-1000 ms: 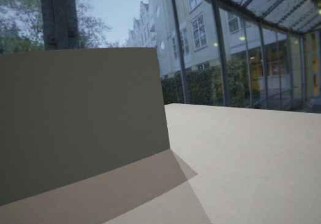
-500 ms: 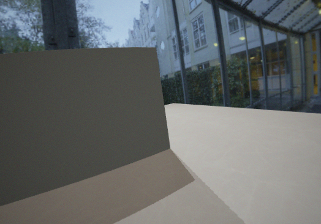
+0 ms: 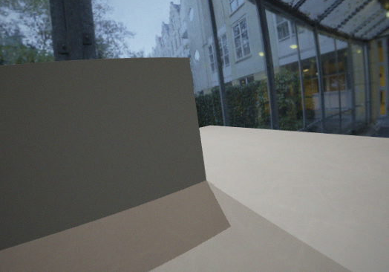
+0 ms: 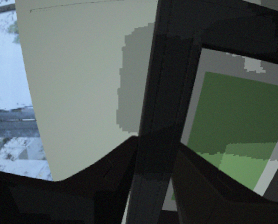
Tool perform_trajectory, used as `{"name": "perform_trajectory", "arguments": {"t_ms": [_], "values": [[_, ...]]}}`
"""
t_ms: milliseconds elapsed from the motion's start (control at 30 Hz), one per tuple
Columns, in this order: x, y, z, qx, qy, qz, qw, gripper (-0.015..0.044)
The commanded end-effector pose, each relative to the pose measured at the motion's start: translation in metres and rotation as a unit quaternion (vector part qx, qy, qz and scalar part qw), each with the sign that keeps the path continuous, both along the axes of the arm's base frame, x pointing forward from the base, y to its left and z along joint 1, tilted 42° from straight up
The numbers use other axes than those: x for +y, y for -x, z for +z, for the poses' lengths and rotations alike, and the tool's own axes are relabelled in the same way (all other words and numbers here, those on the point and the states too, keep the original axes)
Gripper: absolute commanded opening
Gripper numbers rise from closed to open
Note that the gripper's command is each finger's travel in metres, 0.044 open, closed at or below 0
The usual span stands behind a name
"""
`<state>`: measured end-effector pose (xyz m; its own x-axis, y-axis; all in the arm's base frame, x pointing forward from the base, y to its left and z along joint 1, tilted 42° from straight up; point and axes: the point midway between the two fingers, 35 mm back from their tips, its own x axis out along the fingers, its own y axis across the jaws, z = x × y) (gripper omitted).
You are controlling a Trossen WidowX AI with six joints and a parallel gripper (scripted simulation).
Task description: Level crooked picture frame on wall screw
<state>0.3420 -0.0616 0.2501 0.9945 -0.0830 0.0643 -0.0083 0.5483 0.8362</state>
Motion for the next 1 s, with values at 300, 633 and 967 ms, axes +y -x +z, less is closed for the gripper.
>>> {"name": "perform_trajectory", "arguments": {"t_ms": [300, 633, 967], "values": [[0.0025, -0.0006, 0.003, -0.006, 0.004, 0.005, 1.0, 0.0], [0.0032, -0.0007, 0.0025, -0.006, 0.004, 0.005, 1.0, 0.0], [0.0038, -0.0008, 0.0016, -0.006, 0.004, 0.005, 1.0, 0.0]]}}
